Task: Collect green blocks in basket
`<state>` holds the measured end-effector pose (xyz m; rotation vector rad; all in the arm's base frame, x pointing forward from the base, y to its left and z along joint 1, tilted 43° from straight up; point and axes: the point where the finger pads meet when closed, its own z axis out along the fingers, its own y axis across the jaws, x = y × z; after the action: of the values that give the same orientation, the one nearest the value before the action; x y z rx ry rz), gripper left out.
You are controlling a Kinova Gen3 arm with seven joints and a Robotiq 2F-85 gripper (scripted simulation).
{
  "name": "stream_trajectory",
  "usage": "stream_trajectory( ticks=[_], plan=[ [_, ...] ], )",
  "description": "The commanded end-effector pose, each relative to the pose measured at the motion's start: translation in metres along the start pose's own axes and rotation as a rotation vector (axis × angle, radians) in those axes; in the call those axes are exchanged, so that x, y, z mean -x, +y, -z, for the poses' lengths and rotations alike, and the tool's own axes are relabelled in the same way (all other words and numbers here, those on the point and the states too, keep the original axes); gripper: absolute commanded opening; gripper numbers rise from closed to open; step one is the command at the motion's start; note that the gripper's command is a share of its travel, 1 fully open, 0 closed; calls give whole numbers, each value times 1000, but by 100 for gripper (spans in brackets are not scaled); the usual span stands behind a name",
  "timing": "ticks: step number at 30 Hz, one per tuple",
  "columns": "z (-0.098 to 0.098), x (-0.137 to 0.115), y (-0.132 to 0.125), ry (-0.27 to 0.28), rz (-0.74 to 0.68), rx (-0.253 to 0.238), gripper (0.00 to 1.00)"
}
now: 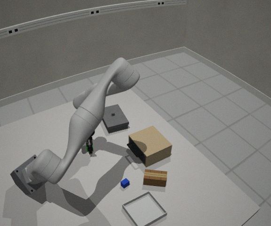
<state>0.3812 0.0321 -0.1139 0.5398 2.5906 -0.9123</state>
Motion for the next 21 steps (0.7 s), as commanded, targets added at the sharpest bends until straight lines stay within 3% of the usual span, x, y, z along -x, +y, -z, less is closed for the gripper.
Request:
stream_trajectory(
  ticks=[1,13,14,21],
  plan=[
    [-1,2,2,-4,-4,6,65],
    [-1,2,2,-4,-4,6,65],
    [-1,2,2,-4,-4,6,10],
    [-1,2,2,-4,-4,6,10]
  ],
)
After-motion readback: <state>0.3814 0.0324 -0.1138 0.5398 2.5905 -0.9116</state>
